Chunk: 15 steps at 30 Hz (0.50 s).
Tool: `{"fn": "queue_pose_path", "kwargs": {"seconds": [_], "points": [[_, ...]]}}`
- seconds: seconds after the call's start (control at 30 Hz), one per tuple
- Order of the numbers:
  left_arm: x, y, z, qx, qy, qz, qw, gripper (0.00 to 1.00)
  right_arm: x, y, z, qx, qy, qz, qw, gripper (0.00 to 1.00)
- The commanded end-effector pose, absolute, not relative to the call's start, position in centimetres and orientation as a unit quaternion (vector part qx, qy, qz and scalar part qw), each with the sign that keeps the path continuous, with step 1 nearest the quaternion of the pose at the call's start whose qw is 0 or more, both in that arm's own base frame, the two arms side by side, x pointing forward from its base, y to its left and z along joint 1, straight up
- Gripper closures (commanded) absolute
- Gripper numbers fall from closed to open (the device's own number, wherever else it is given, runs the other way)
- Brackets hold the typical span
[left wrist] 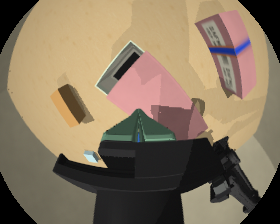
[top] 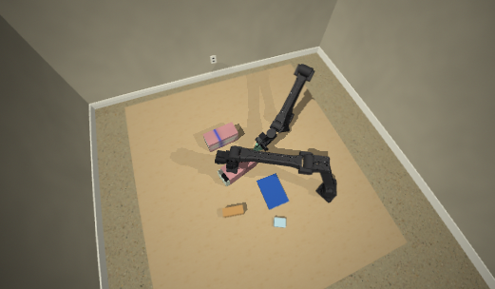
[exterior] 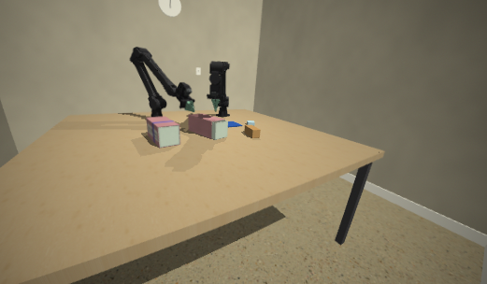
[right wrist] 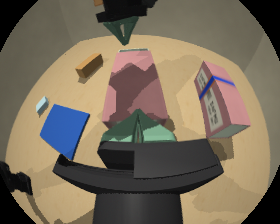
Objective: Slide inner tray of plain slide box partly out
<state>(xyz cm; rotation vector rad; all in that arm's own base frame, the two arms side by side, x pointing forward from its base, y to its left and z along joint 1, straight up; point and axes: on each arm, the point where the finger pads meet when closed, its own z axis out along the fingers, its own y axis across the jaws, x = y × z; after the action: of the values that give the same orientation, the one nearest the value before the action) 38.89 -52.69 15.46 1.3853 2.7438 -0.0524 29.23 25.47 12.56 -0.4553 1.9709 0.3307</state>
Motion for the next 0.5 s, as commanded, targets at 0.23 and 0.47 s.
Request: {"fn": "queue_pose_path", "kwargs": {"seconds": [0.23, 0.47], "points": [[43.6, -50.2, 20.8, 0.409, 0.905, -0.05, 0.109, 1.0, 33.2, 26.6, 17.2, -0.172, 0.807, 0.139, 0.547, 1.0], [46.7, -47.5, 22.8, 0.377, 0.911, -0.064, 0.155, 1.0, 35.5, 25.9, 19.6, -0.156, 0.801, 0.136, 0.561, 1.0]]}}
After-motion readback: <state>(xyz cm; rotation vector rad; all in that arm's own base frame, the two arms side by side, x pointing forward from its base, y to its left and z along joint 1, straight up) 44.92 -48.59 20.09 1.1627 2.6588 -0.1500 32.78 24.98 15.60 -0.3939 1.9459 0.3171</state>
